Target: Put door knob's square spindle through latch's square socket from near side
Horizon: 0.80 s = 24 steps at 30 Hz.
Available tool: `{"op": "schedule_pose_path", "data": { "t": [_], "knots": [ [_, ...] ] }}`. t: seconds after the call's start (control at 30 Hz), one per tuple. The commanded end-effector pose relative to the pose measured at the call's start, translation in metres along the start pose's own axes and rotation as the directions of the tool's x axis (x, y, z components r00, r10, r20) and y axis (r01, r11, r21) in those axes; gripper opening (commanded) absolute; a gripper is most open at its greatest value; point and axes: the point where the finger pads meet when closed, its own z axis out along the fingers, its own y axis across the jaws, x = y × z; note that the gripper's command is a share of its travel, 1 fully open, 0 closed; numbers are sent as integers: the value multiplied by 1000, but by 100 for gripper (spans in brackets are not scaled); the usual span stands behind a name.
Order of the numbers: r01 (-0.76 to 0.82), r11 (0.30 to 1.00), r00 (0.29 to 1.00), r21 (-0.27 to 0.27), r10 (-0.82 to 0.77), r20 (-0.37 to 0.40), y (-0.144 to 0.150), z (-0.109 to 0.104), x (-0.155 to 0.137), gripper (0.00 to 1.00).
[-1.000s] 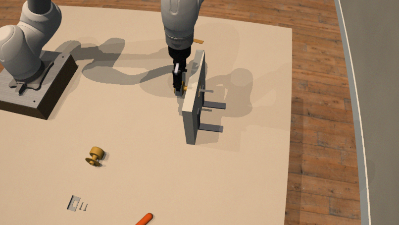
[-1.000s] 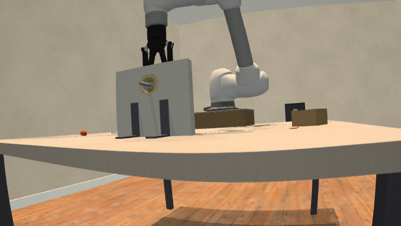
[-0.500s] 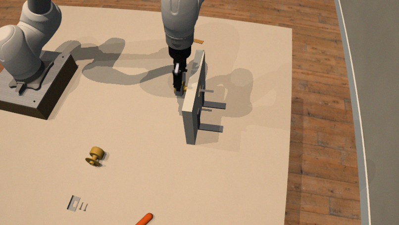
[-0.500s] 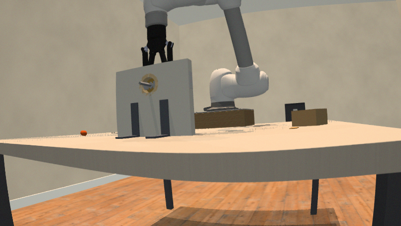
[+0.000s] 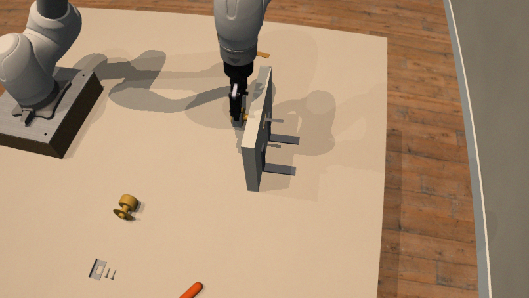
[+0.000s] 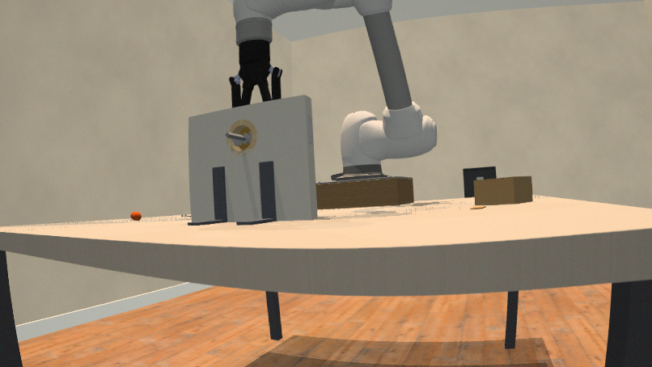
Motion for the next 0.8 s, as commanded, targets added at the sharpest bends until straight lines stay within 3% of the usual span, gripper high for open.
{"op": "schedule_pose_path", "data": {
  "t": [0.0,0.03,0.77],
  "knots": [
    [0,1000,1000,0,0,-1,0,0,0,42],
    [0,1000,1000,0,0,-1,0,0,0,57],
    [0,1000,1000,0,0,-1,0,0,0,57]
  ]
}}
